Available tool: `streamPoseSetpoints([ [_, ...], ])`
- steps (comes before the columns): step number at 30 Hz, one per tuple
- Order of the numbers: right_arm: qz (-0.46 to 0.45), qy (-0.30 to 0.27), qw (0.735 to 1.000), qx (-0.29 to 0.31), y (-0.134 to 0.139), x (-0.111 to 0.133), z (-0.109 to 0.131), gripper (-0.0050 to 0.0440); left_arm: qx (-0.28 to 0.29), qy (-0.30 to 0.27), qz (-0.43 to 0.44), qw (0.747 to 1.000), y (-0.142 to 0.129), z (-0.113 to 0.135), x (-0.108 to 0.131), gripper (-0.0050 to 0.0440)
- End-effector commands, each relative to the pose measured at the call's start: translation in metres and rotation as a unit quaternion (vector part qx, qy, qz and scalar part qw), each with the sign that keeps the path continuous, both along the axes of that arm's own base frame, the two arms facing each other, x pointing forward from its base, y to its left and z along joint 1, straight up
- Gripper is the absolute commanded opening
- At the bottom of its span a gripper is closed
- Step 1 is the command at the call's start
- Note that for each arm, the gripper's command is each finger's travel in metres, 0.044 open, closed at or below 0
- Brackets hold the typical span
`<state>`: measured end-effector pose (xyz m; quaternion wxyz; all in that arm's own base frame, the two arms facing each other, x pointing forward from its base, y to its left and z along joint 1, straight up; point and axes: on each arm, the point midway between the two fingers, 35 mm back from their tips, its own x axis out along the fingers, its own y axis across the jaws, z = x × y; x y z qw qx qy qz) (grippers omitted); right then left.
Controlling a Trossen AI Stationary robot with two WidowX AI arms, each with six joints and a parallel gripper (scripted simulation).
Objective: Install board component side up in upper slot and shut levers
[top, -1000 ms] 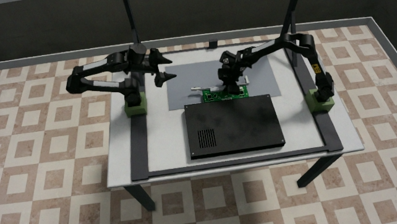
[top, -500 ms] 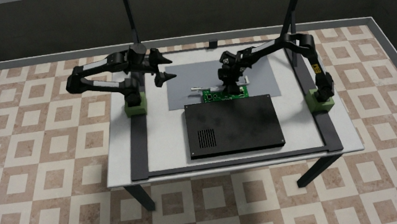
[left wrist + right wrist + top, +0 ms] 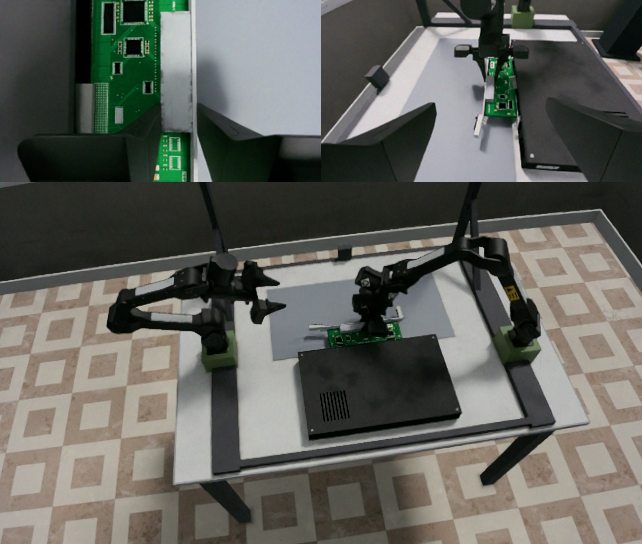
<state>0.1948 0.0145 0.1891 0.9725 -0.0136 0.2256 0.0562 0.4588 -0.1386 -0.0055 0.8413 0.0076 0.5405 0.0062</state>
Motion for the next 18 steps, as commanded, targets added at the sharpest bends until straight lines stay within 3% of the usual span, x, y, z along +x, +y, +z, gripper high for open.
streamPoseSetpoints([
  [1,-0.006,0.002,1.000,0.002,-0.001,0.004,-0.003,0.0400,-0.011,-0.038,0.004,0.999,0.011,0.033,0.011,0.0079],
  [18,-0.037,0.001,0.999,0.002,-0.007,0.013,-0.014,0.0400,-0.011,-0.044,0.004,0.999,0.036,0.037,0.014,0.0079],
])
